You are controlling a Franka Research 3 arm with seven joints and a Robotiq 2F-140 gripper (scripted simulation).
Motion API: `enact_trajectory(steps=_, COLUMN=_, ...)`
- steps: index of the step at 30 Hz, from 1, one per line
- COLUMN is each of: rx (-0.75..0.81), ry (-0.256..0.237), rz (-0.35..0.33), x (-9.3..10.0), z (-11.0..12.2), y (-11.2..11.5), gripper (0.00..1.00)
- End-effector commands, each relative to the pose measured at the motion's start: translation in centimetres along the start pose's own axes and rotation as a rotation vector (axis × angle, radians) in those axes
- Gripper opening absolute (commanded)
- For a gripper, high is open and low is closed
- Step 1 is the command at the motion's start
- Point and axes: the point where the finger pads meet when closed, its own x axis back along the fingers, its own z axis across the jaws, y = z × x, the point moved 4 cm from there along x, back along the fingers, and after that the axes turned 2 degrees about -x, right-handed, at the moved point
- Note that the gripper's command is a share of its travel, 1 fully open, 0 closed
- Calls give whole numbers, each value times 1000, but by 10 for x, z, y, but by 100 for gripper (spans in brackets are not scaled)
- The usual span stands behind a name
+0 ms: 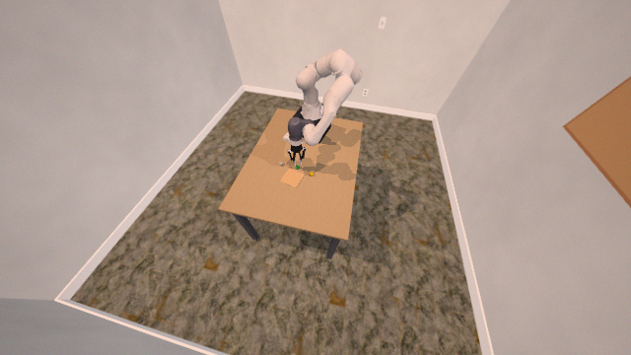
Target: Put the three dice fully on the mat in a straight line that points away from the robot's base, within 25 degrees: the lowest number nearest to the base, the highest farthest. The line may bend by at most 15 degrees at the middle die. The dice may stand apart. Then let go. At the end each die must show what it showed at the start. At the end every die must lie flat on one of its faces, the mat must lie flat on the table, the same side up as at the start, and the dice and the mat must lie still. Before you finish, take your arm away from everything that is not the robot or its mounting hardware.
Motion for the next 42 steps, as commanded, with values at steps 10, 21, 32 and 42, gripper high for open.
enact_trajectory(steps=10, rx=11, ry=-3, rz=-6, x=-8, z=-1, y=2, gripper=25)
enact_trajectory(steps=21, rx=11, ry=-3, rz=-6, x=-9, z=-1, y=2, gripper=25)
enact_trajectory(steps=32, rx=11, ry=-3, rz=-6, x=-9, z=-1, y=2, gripper=25)
enact_trajectory(steps=42, rx=11, ry=-3, rz=-6, x=-9, z=-1, y=2, gripper=25)
